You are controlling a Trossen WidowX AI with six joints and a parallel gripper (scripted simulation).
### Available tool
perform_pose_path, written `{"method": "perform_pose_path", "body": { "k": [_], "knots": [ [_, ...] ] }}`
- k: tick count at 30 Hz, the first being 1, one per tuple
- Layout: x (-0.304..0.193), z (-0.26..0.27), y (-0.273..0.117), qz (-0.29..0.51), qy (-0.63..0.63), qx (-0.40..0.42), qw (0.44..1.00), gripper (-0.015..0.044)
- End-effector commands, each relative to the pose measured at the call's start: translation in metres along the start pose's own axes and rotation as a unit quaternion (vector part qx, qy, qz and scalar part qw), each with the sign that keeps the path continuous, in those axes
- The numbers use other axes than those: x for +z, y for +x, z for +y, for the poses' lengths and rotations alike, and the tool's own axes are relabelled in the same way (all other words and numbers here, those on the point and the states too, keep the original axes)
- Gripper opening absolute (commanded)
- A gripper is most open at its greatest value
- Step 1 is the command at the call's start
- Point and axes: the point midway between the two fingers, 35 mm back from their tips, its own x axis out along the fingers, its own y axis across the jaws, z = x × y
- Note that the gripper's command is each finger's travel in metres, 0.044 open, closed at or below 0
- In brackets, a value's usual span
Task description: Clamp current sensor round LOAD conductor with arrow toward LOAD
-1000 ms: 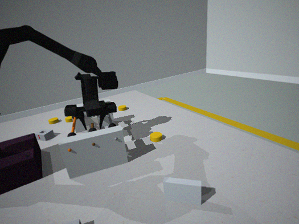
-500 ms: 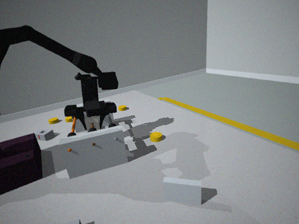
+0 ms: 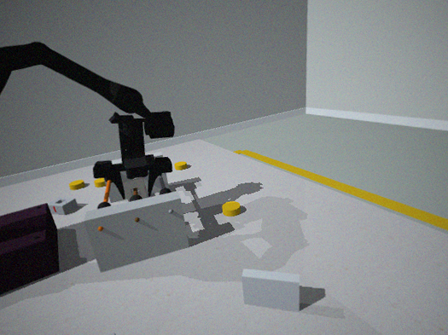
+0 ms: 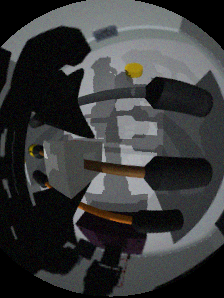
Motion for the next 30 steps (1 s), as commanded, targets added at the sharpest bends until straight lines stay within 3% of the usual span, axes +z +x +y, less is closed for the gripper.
{"method": "perform_pose_path", "body": {
  "k": [1, 3, 12, 19, 30],
  "knots": [
    [0.000, 0.000, 0.000, 0.000, 0.000, 0.000, 1.000, 0.0387],
    [0.000, 0.000, 0.000, 0.000, 0.000, 0.000, 1.000, 0.0439],
    [0.000, 0.000, -0.003, 0.000, 0.000, 0.002, 1.000, 0.0440],
    [0.002, -0.016, -0.104, 0.005, 0.000, 0.063, 0.998, 0.0440],
    [0.002, -0.016, -0.107, 0.005, 0.000, 0.065, 0.998, 0.0440]
  ]
}}
